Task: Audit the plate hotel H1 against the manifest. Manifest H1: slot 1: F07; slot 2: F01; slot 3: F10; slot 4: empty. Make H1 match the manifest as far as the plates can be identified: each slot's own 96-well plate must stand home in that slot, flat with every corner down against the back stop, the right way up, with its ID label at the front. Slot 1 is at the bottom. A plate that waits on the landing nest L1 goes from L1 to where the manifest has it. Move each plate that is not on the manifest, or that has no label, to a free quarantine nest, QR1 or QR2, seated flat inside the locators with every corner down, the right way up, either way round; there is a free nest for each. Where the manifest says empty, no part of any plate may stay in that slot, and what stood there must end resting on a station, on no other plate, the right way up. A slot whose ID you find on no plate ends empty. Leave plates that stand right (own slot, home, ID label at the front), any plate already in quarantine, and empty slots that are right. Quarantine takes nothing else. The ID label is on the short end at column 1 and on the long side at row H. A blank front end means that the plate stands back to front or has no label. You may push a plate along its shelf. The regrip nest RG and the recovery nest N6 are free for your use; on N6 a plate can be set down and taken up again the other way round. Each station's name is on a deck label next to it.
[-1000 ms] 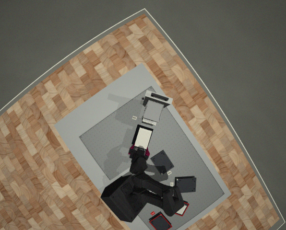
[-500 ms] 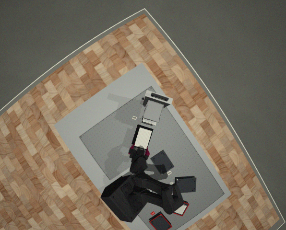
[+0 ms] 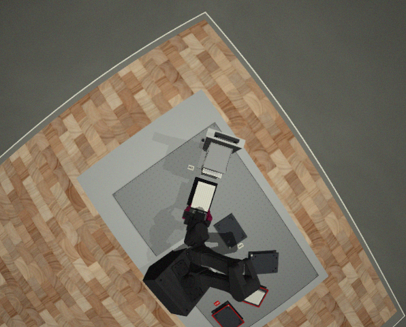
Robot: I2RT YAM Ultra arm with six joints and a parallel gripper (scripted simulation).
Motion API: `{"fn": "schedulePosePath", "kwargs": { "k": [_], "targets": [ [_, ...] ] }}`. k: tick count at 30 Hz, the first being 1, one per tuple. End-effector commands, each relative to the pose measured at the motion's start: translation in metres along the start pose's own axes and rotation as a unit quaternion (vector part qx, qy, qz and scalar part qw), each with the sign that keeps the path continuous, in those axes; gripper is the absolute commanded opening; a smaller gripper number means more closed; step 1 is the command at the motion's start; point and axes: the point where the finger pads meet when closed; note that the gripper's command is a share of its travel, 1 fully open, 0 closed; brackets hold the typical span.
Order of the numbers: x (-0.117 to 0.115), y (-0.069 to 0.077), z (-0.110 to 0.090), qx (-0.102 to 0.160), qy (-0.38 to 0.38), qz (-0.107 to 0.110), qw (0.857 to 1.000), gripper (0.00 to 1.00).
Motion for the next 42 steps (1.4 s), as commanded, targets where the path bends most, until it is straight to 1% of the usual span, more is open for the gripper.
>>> {"fn": "schedulePosePath", "kwargs": {
  "k": [1,42],
  "targets": [
    [0.000,0.000,0.005,-0.010,-0.006,0.002,1.000,0.86],
    [0.003,-0.013,-0.008,-0.010,-0.006,0.002,1.000,0.86]
  ]
}}
Point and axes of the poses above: the point where the finger pads meet when closed, its own y axis back along the fingers, its own x axis across the jaws, z = x × y, and after that the axes turned 10 degrees about y, right-handed
